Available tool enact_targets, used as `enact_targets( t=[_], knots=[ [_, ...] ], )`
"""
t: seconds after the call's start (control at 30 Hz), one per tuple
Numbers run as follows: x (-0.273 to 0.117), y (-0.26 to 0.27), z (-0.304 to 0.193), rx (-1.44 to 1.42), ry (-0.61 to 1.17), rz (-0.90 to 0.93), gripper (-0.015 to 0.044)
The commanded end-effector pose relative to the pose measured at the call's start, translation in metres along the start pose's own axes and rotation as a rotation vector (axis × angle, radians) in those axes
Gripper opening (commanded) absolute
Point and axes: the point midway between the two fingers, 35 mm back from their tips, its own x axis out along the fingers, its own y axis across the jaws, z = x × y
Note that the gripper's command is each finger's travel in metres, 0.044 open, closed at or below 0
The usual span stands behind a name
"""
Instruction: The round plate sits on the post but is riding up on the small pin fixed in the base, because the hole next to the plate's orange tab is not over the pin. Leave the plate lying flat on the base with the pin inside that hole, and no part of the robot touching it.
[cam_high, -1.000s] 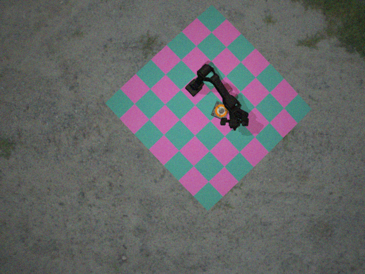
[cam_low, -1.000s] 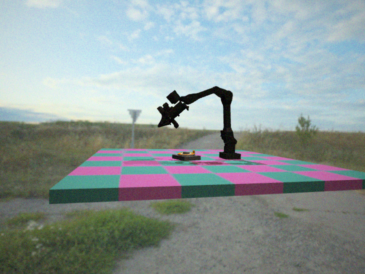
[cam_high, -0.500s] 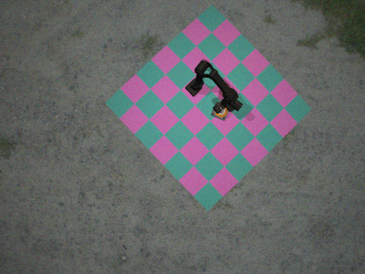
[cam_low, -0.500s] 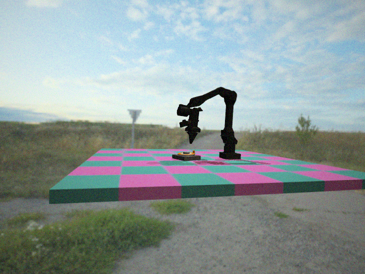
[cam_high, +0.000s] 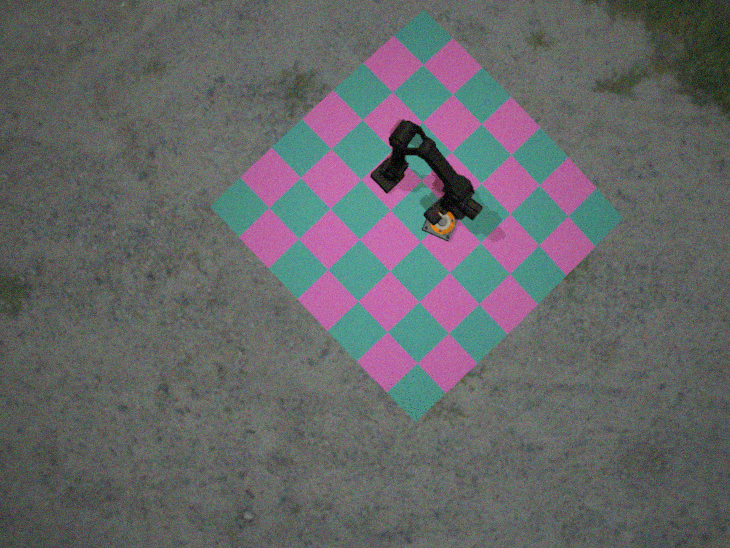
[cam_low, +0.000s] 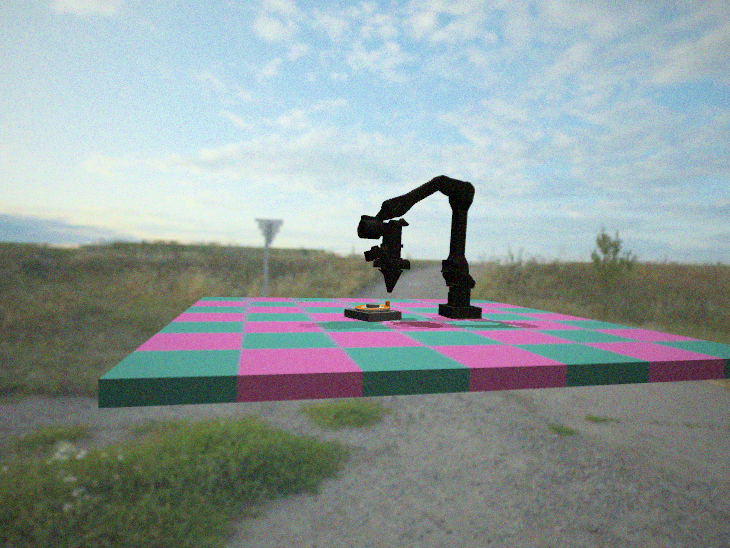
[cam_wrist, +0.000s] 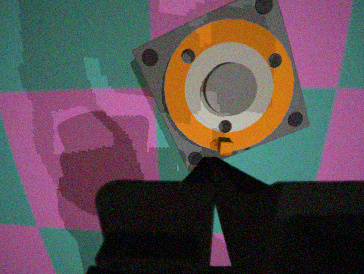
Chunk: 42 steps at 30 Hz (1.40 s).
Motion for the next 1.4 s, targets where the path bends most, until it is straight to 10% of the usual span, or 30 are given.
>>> enact_targets(
  t=[0.0, 1.37],
  knots=[
    [0.022, 0.001, -0.002, -0.007, 0.013, 0.002, 0.0000],
    [0.029, -0.027, -0.006, -0.007, 0.013, 0.000, 0.0000]
  ],
)
